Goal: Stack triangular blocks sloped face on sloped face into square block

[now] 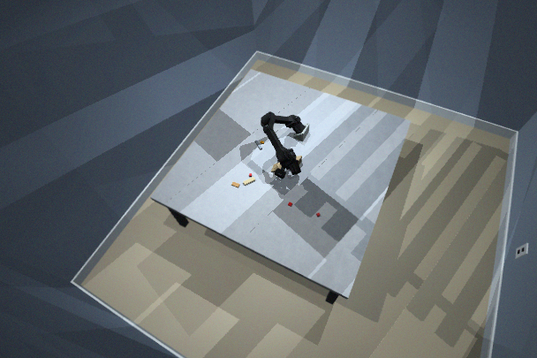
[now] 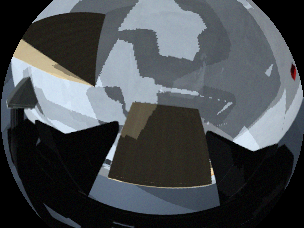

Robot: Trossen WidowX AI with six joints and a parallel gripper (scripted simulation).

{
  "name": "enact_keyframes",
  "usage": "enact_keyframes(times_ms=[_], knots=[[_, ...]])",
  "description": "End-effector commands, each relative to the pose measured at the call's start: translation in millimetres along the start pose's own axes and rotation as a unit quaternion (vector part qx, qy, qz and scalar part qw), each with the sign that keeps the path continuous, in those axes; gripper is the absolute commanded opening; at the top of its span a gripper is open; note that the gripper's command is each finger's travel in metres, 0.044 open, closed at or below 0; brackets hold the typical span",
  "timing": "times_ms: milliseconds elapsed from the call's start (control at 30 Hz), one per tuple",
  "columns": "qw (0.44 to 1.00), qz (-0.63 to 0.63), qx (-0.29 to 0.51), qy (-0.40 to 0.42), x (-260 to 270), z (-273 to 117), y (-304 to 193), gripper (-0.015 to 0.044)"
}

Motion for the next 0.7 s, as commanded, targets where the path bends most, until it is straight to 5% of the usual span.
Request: enact_keyframes(times_ms=[0,67,267,500,667], knots=[[1.0,-0.003,0.003,-0.002,0.3,4.6,-1.7,0.044],[1.0,-0.003,0.003,-0.002,0.4,5.6,-1.7,0.044],[1.0,-0.003,0.003,-0.002,0.4,5.6,-1.7,0.0282],[1.0,-0.003,0.003,-0.002,0.4,5.6,-1.7,0.0236],[1.0,-0.003,0.003,0.0,1.0,4.0,-1.5,0.0105]])
Point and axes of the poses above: the point midway between the two fingers, 35 mm back from their tips, its own z axis out along the fingers, its own x axis across the jaws, y = z × x, the point moved 6 cm from there along -z, back along the fingers, and after that the axes turned 5 degrees about z, right-handed, at the moved point
